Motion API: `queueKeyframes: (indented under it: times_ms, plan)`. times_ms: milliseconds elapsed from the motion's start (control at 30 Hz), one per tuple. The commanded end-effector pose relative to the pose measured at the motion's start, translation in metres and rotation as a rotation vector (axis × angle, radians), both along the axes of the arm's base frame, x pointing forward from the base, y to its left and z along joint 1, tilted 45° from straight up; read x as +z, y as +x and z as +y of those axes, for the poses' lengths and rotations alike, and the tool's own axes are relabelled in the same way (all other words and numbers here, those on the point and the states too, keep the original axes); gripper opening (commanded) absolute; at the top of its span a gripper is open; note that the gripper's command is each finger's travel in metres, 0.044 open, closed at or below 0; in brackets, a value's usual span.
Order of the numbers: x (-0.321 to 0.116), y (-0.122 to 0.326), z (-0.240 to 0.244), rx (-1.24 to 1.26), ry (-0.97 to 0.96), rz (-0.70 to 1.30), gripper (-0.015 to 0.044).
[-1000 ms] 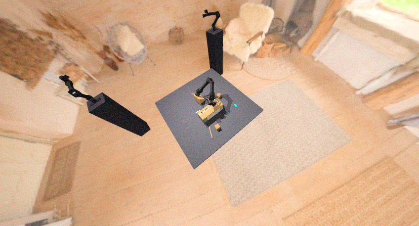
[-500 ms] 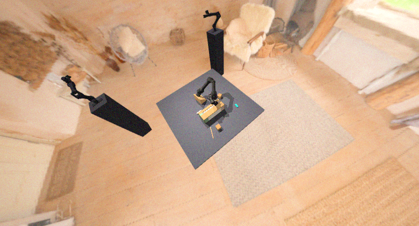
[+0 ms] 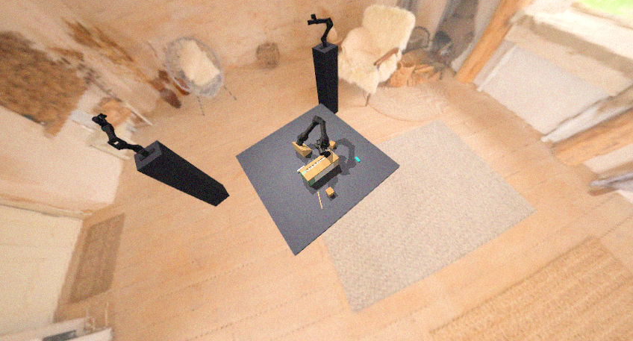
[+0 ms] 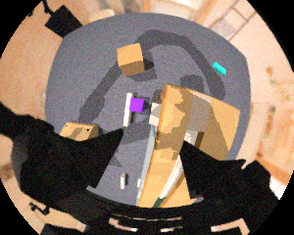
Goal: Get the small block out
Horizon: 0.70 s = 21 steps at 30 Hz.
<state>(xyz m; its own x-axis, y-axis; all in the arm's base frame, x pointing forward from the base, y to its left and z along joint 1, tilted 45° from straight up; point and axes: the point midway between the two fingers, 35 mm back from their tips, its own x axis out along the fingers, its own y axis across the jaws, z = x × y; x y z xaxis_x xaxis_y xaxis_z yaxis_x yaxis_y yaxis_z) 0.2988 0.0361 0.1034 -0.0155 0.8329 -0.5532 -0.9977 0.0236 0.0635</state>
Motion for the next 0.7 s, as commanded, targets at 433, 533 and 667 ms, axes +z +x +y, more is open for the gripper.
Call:
queueKeyframes:
  times_ms: [433,533,667]
  plan:
    - [0.039,-0.012,-0.017,0.212,-0.126,-0.477,0.0285]
    - [0.05,-0.02,-0.01,0.374,-0.223,-0.781,0.0285]
    - [0.064,-0.031,-0.002,0.604,-0.372,-1.169,0.0285]
